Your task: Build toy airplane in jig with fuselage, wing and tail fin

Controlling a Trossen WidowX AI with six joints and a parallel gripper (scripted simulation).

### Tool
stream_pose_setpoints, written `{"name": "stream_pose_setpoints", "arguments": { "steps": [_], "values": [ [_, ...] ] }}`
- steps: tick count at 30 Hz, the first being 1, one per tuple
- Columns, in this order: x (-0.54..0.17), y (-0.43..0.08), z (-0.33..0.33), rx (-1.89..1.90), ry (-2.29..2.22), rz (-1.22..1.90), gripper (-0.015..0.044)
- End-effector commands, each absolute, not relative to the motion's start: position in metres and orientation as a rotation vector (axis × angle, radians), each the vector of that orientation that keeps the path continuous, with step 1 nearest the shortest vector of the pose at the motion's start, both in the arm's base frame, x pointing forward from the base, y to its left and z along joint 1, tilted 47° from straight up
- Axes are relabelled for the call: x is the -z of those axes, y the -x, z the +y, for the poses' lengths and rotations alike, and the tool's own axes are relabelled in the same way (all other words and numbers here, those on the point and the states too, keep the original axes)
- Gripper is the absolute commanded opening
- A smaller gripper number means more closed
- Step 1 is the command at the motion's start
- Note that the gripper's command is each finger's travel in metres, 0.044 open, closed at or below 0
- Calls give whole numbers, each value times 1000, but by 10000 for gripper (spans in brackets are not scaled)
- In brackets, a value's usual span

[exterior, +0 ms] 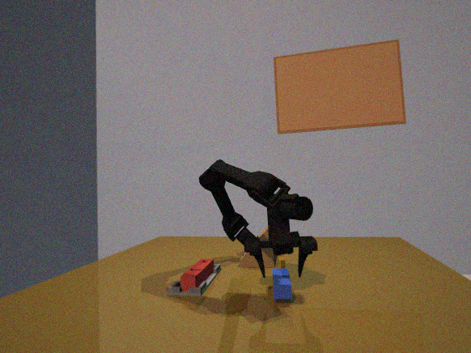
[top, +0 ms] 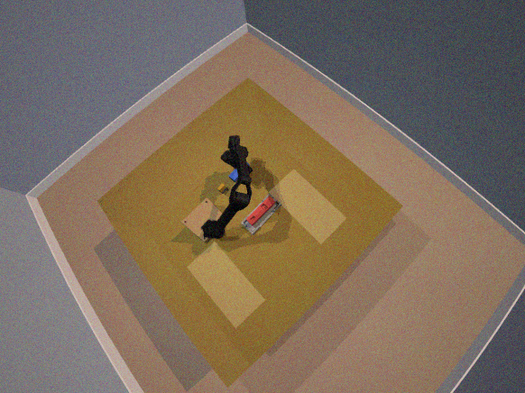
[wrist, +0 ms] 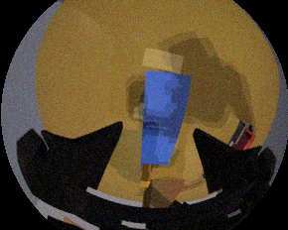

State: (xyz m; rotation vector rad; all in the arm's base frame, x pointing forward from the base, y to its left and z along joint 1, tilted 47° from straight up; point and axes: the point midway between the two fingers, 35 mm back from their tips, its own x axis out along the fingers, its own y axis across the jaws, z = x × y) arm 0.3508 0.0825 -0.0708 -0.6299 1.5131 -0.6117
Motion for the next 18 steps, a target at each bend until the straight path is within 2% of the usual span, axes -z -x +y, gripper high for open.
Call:
{"name": "stream_pose_setpoints", "arguments": {
  "steps": [1,12,18],
  "values": [
    [76,-348,75,616,641,1520,440],
    [86,-347,64,617,642,1520,440],
    [86,-347,64,617,642,1520,282]
  ]
}}
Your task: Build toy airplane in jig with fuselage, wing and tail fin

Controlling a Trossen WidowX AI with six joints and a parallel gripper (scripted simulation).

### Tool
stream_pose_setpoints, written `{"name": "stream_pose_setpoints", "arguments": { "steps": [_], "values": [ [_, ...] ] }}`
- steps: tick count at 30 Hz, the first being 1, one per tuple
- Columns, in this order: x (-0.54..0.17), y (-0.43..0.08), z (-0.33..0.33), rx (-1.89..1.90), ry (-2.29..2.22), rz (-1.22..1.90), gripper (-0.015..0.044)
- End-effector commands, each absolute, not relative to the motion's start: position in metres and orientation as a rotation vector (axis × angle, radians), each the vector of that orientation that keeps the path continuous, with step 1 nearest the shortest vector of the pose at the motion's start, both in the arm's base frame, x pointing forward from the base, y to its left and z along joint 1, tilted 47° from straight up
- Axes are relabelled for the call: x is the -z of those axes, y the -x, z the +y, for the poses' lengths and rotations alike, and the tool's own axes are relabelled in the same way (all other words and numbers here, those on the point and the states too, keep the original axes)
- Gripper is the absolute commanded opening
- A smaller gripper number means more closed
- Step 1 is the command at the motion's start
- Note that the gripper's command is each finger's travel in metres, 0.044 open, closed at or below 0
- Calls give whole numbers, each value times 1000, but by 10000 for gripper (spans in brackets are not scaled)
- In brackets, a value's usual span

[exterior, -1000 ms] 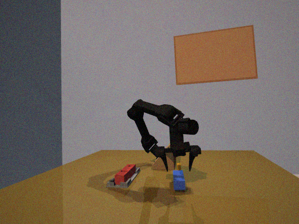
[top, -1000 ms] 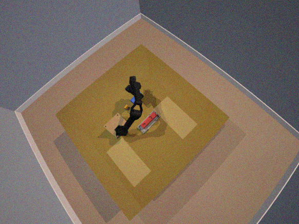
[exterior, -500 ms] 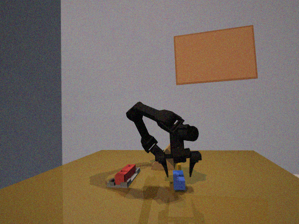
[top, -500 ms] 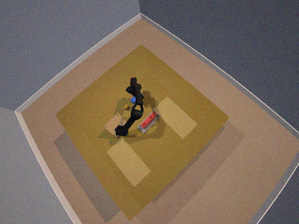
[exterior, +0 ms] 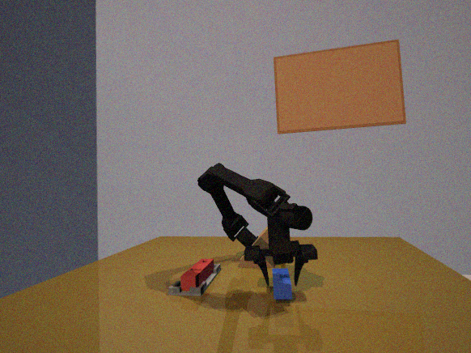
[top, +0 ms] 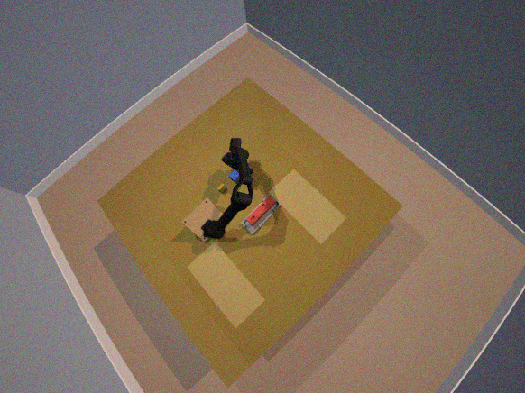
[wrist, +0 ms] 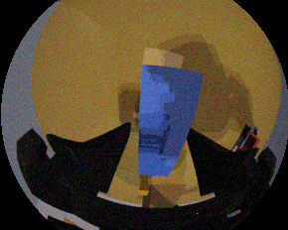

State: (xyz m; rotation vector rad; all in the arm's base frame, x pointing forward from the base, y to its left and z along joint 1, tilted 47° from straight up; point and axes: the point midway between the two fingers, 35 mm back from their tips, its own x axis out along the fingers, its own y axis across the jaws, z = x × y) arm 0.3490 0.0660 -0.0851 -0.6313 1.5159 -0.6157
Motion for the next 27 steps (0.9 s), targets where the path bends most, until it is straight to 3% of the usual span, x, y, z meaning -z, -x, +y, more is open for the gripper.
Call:
{"name": "stream_pose_setpoints", "arguments": {
  "steps": [1,3,10,16,27],
  "values": [
    [86,-347,64,617,642,1520,256],
    [86,-347,64,617,642,1520,204],
    [86,-347,64,617,642,1520,157],
    [80,-349,72,616,641,1520,0],
    [57,-355,98,612,639,1521,0]
  ]
}}
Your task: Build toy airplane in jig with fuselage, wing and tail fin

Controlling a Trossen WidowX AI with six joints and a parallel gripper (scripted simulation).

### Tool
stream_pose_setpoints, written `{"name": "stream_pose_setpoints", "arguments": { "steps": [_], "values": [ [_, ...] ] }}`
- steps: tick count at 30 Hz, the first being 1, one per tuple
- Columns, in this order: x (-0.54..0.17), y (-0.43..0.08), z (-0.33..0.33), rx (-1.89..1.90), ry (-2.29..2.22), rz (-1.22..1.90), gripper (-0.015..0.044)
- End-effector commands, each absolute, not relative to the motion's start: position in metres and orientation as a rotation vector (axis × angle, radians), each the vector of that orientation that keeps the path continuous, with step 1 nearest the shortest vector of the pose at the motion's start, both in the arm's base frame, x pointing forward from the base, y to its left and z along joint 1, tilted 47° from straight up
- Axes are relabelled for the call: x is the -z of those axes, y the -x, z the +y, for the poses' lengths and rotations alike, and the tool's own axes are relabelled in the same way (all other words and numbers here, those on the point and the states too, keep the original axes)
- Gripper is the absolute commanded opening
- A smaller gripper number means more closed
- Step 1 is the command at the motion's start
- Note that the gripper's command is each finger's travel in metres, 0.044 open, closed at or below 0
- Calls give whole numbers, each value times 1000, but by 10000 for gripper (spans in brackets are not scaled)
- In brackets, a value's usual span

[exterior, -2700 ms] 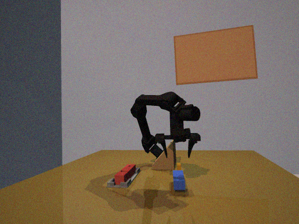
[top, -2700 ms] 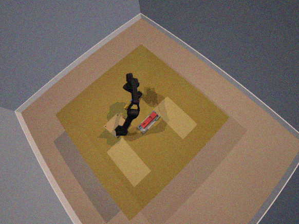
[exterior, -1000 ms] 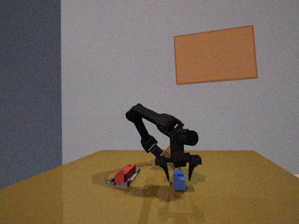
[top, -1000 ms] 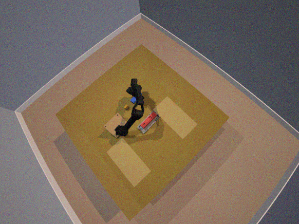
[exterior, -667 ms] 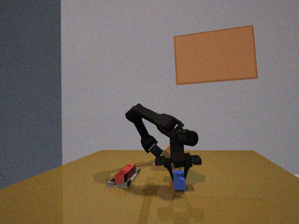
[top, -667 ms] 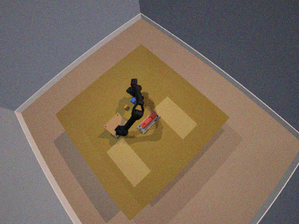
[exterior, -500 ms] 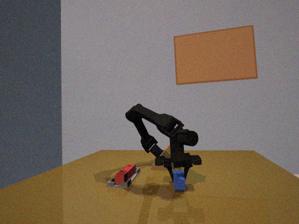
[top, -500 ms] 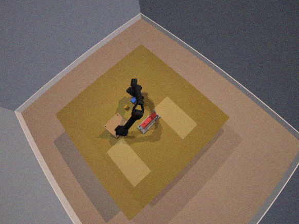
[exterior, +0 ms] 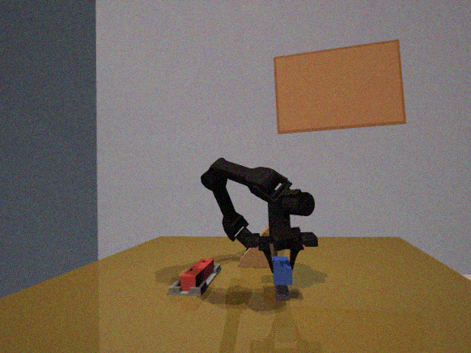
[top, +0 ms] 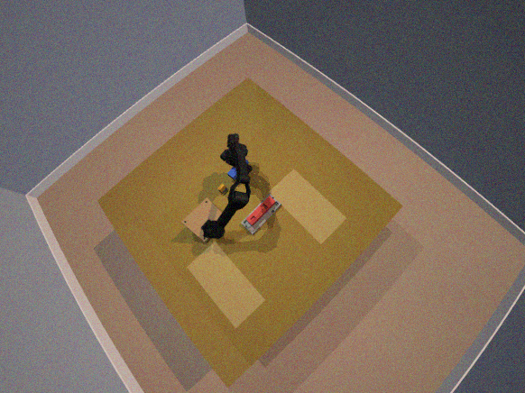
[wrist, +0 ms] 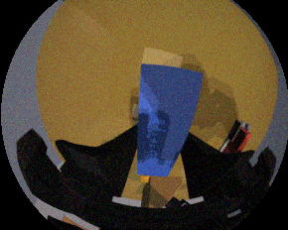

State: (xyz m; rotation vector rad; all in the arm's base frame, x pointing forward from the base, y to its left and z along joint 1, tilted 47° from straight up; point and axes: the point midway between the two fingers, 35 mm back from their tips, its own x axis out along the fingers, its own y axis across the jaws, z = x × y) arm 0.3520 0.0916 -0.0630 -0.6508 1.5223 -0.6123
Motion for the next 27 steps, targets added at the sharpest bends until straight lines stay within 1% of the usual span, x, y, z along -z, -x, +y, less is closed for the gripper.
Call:
{"name": "stream_pose_setpoints", "arguments": {
  "steps": [1,27],
  "values": [
    [55,-355,101,612,639,1521,0],
    [-2,-351,156,613,639,1523,0]
  ]
}}
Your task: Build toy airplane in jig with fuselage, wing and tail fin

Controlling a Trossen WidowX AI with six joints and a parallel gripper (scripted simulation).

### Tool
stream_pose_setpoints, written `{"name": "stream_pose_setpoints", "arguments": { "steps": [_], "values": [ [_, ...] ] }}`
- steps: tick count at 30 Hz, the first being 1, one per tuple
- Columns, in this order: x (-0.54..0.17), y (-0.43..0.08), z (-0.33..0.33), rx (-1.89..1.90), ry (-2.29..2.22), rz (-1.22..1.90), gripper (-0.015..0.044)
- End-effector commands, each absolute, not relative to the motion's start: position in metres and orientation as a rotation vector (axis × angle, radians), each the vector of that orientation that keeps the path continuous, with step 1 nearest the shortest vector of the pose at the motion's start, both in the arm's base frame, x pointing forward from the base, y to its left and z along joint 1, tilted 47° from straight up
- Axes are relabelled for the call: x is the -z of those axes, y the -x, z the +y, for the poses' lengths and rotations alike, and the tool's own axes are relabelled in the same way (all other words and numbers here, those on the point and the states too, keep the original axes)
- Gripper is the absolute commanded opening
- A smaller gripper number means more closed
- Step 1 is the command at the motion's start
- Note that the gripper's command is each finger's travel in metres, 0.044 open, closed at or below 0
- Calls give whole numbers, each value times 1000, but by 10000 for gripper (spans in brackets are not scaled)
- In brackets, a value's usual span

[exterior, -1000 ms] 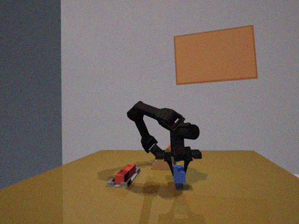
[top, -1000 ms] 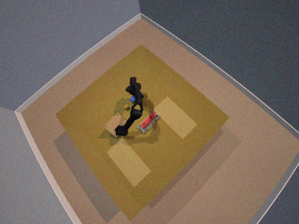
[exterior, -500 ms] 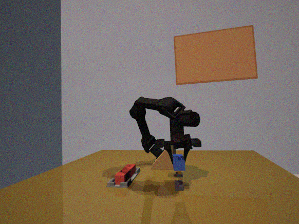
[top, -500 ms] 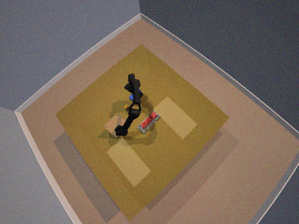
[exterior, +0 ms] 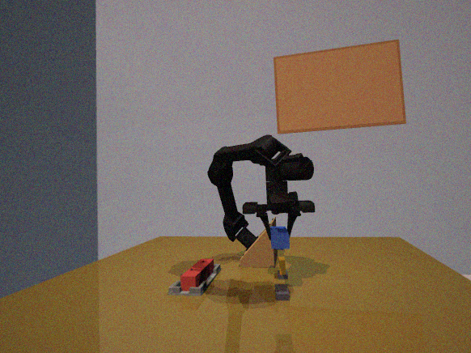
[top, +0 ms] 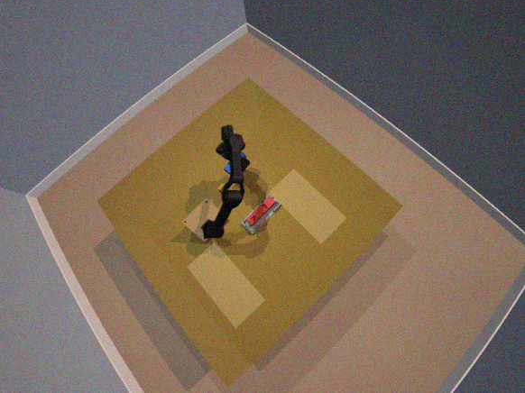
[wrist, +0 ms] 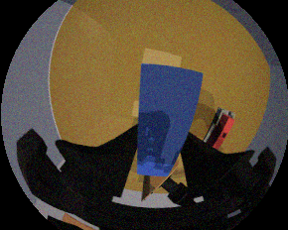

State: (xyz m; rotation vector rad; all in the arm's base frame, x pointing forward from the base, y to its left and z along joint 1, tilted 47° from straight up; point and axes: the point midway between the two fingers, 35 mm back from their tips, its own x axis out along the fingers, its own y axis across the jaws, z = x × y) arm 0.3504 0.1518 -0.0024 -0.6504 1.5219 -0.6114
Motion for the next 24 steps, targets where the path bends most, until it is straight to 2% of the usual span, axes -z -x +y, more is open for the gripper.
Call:
{"name": "stream_pose_setpoints", "arguments": {
  "steps": [1,24],
  "values": [
    [-2,-351,155,611,641,1524,0],
    [-52,-355,101,304,923,1655,0]
  ]
}}
